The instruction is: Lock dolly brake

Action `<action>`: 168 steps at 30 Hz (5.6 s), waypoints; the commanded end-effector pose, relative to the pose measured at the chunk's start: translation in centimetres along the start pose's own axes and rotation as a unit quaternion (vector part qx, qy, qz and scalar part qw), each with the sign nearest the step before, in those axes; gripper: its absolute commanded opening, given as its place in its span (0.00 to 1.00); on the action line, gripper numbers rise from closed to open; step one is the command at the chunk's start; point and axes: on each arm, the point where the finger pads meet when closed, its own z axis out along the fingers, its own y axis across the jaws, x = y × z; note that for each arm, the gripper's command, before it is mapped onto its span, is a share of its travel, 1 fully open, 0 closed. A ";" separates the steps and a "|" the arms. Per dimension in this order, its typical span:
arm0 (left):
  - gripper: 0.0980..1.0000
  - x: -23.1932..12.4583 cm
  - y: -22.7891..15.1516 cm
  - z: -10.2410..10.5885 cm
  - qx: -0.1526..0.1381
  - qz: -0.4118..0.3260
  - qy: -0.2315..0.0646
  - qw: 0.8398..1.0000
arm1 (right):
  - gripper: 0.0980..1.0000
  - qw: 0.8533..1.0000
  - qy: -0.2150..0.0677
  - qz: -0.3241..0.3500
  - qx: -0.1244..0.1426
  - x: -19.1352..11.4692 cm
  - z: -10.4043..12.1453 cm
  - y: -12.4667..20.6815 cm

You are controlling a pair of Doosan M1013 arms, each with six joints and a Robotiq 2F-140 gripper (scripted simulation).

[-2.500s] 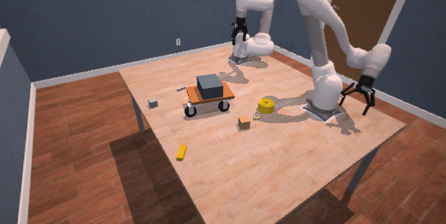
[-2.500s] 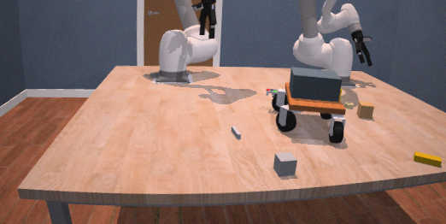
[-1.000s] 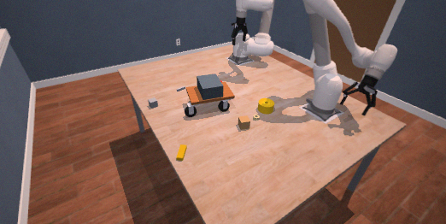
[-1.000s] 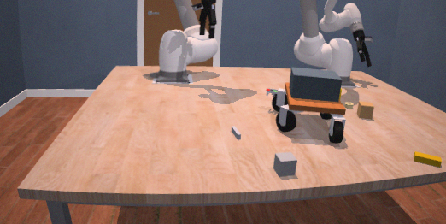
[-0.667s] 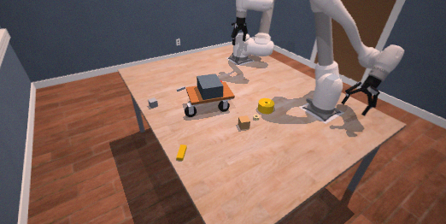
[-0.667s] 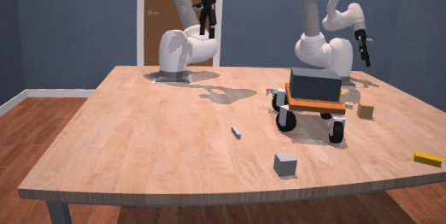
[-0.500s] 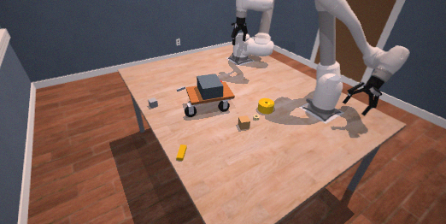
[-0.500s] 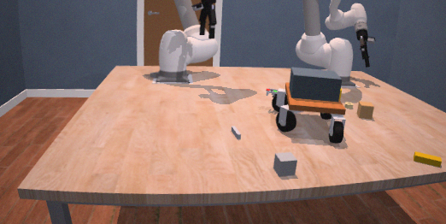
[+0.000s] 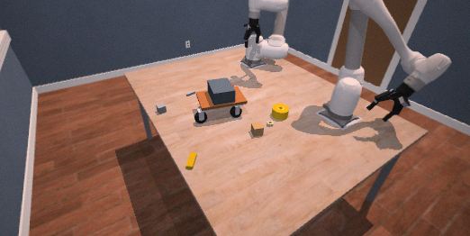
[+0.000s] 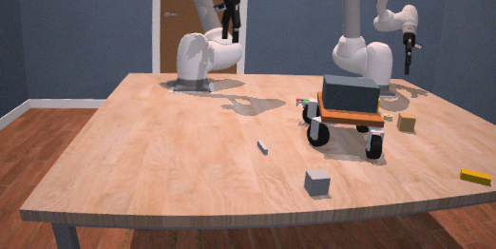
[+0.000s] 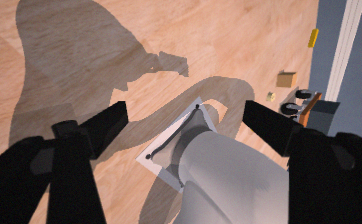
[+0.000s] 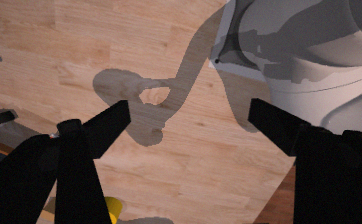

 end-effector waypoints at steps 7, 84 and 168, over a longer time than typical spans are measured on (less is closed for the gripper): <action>1.00 1.0 -1.7 -0.9 -0.001 -0.099 -0.087 0.991 | 1.00 1.000 0.000 0.000 0.000 0.0 0.0 0.0; 1.00 8.5 -7.7 -1.8 0.176 -0.370 -0.299 0.862 | 0.00 1.000 0.000 0.000 0.000 0.0 0.0 0.0; 1.00 8.5 -7.7 -1.8 0.176 -0.370 -0.299 0.862 | 0.00 0.849 0.325 -0.389 0.147 -22.8 20.8 -31.8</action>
